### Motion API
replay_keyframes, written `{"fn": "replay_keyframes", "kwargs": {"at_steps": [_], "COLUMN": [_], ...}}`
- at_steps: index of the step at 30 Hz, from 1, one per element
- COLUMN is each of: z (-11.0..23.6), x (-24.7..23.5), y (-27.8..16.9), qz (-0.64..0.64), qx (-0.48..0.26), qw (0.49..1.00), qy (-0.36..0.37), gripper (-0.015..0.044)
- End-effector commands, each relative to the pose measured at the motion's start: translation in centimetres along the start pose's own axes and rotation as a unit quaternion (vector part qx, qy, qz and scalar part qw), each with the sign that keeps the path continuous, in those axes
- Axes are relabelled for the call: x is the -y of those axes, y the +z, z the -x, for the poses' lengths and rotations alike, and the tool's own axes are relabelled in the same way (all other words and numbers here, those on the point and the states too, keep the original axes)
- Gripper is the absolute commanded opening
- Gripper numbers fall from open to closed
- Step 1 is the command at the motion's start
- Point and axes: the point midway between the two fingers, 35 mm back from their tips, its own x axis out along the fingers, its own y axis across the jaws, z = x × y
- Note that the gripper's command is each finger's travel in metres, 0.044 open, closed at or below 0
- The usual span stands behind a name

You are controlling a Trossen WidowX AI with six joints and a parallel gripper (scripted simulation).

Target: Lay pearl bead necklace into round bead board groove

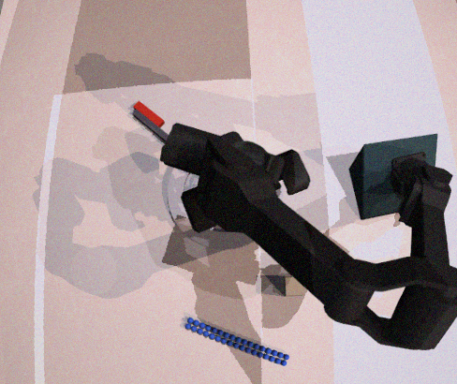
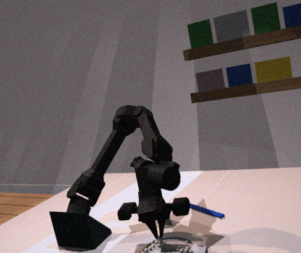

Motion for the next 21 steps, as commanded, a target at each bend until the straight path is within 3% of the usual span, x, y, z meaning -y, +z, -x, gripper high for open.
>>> {"fn": "replay_keyframes", "kwargs": {"at_steps": [1, 21], "z": [0.1, -0.6], "x": [-0.5, -2.2], "y": [-0.4, -2.5], "qz": [0.003, 0.003], "qx": [0.002, 0.001], "qw": [1.000, 1.000], "qy": [0.000, 0.000], "gripper": [0.0000, 0.0000]}}
